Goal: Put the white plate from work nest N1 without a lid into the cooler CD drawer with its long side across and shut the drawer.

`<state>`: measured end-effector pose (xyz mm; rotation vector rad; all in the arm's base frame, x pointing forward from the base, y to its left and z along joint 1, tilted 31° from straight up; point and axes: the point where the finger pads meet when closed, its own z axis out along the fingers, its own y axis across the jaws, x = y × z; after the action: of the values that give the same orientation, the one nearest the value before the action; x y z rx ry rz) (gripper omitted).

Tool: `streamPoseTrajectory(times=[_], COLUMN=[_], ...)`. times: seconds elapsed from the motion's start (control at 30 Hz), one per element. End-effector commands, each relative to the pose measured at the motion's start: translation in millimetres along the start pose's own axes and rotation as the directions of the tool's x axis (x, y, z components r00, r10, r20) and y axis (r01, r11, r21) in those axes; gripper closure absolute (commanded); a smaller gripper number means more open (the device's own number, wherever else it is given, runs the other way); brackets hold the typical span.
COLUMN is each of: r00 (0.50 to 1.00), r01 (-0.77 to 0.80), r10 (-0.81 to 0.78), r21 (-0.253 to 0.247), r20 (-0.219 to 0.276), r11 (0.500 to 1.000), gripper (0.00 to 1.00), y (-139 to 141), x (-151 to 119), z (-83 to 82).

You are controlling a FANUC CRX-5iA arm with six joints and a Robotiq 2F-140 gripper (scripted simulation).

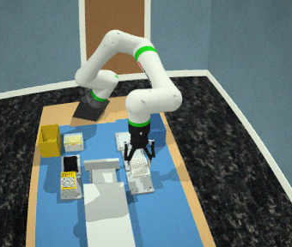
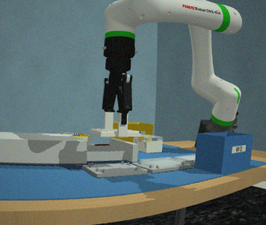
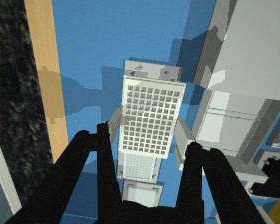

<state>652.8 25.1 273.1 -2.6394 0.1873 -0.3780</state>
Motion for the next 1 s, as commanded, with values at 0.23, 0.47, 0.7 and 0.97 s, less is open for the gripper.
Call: streamPoseTrajectory(times=[0.23, 0.47, 0.7, 0.97], r00=[1.0, 1.0, 1.0, 0.999], r01=[0.0, 0.0, 0.0, 0.033], r10=[0.0, 0.0, 0.0, -0.033], r21=[0.0, 0.0, 0.0, 0.0], r20=[0.0, 0.0, 0.0, 0.0], r11=[1.0, 1.0, 1.0, 0.999], gripper=[1.0, 1.0, 1.0, 1.0], y=[0, 0, 0, 3], x=[0, 0, 0, -1], z=[-13.0, -19.7, -27.3, -27.3])
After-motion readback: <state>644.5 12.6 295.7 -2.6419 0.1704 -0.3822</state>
